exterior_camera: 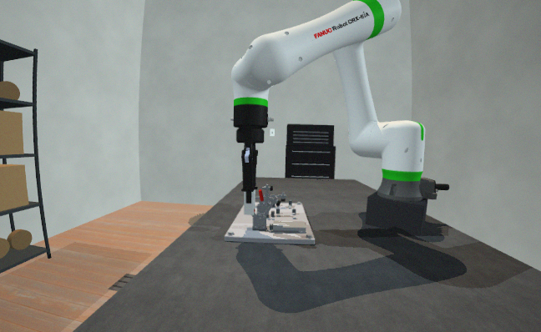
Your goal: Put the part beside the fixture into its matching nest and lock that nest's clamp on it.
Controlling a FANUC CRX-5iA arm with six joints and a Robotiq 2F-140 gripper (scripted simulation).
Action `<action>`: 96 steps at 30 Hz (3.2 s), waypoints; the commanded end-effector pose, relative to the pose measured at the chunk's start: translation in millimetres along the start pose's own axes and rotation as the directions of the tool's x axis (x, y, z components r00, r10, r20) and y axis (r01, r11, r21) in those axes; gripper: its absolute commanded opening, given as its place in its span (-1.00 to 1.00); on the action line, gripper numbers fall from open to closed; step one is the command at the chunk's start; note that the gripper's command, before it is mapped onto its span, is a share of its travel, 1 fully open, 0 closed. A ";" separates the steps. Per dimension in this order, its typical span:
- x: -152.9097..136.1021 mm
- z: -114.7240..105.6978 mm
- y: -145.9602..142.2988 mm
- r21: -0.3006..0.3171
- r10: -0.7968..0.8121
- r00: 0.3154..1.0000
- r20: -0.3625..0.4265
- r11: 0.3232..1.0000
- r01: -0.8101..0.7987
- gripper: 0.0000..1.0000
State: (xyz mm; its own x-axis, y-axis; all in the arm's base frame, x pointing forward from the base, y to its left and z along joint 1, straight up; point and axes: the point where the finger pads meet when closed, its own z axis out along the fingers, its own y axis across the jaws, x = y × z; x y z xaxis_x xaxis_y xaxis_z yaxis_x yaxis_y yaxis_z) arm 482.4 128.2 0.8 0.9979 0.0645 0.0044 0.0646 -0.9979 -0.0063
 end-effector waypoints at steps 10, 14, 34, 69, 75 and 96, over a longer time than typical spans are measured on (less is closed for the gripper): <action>12.8 7.2 0.0 0.000 0.000 1.000 -0.001 1.000 0.000 -1.00; 14.5 8.7 0.0 0.000 0.000 1.000 -0.001 1.000 0.000 -1.00; 24.8 22.5 0.0 0.000 0.000 1.000 -0.001 1.000 0.000 -1.00; 27.1 28.1 0.0 0.000 0.000 1.000 -0.001 1.000 0.000 -1.00; 27.2 28.2 0.0 0.000 0.000 1.000 -0.001 1.000 0.000 -1.00; 29.4 33.7 0.0 0.000 0.000 1.000 -0.001 1.000 0.000 -1.00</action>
State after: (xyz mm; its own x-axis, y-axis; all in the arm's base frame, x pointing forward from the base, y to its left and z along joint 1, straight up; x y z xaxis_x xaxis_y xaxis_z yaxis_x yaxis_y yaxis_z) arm 512.0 130.3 -32.1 0.9979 0.0648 0.0061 0.0648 -0.9979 -0.0064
